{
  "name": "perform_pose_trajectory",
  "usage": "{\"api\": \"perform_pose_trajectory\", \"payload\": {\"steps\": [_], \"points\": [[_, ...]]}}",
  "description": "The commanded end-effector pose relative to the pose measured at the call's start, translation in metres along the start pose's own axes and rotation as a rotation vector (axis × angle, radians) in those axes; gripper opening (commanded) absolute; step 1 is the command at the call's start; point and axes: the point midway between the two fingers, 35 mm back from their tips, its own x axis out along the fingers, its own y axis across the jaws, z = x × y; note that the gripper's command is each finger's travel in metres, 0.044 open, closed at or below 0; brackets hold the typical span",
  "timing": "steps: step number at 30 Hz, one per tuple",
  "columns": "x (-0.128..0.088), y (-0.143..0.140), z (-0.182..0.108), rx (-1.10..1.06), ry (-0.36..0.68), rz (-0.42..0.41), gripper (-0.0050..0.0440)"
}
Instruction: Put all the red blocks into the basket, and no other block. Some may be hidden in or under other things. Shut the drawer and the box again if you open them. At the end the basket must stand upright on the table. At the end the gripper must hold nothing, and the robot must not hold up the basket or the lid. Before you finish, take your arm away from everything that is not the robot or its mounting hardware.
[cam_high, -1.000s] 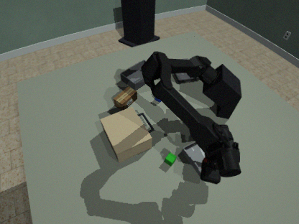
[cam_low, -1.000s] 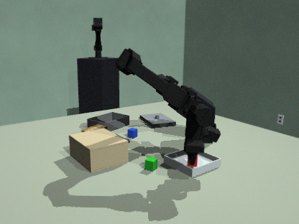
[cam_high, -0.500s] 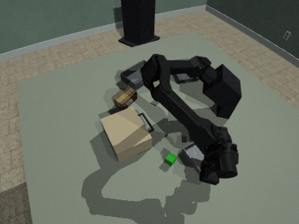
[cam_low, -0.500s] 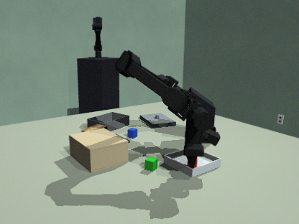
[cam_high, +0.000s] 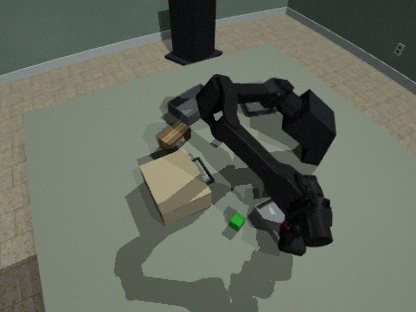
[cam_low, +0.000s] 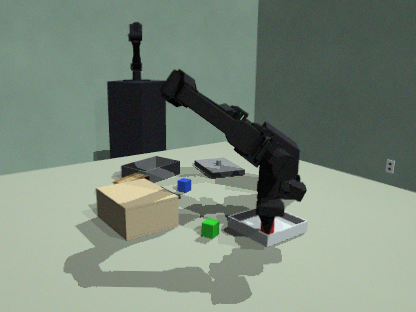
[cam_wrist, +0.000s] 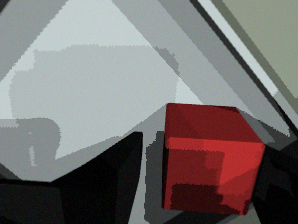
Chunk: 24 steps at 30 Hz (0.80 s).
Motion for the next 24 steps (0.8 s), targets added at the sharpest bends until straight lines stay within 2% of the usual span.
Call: {"api": "perform_pose_trajectory", "payload": {"steps": [1, 15, 24], "points": [[-0.015, -0.003, 0.0, 0.007, -0.004, -0.008, 0.0228], [-0.108, -0.002, 0.0, 0.007, -0.004, -0.008, 0.0228], [-0.115, -0.002, 0.0, 0.007, -0.004, -0.008, 0.0228]]}}
